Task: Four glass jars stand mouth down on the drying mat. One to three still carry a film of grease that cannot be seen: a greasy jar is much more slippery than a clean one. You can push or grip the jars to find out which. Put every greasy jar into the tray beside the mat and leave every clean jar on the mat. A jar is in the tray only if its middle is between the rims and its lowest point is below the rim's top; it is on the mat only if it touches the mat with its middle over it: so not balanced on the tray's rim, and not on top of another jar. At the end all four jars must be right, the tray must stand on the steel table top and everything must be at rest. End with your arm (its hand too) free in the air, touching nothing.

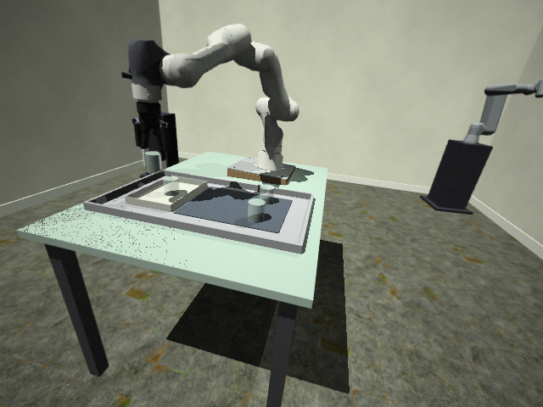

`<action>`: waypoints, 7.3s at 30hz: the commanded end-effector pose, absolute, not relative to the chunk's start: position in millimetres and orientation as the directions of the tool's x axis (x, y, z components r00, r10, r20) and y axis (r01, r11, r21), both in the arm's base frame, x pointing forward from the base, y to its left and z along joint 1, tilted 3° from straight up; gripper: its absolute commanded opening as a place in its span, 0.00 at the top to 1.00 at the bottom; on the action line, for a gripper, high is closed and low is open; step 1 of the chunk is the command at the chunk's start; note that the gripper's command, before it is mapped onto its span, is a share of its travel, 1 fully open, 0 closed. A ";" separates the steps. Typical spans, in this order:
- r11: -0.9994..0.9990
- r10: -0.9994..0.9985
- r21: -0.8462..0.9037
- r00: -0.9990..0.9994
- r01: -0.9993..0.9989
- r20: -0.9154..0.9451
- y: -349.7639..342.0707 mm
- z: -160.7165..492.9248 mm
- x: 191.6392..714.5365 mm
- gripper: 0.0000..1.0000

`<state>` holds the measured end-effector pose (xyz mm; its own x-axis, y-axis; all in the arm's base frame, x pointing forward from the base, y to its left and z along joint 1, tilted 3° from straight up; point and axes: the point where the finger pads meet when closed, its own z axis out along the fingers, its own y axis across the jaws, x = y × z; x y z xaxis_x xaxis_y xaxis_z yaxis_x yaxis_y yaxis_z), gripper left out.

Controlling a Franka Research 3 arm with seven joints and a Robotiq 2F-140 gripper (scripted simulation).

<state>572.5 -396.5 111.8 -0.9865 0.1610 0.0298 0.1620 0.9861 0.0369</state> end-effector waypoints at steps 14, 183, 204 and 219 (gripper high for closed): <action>0.989 0.138 0.046 -0.990 0.139 0.035 -407.7 100.6 570.0 1.00; 0.989 0.138 0.046 -0.990 0.139 0.035 -244.0 104.5 588.9 0.00; 0.989 0.138 0.046 -0.990 0.139 0.035 -88.7 111.9 607.0 0.00; 0.989 0.138 0.046 -0.990 0.139 0.035 9.7 110.4 618.3 0.00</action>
<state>616.3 4.9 115.5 -0.9979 0.0565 0.0327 0.0583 0.9966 0.0578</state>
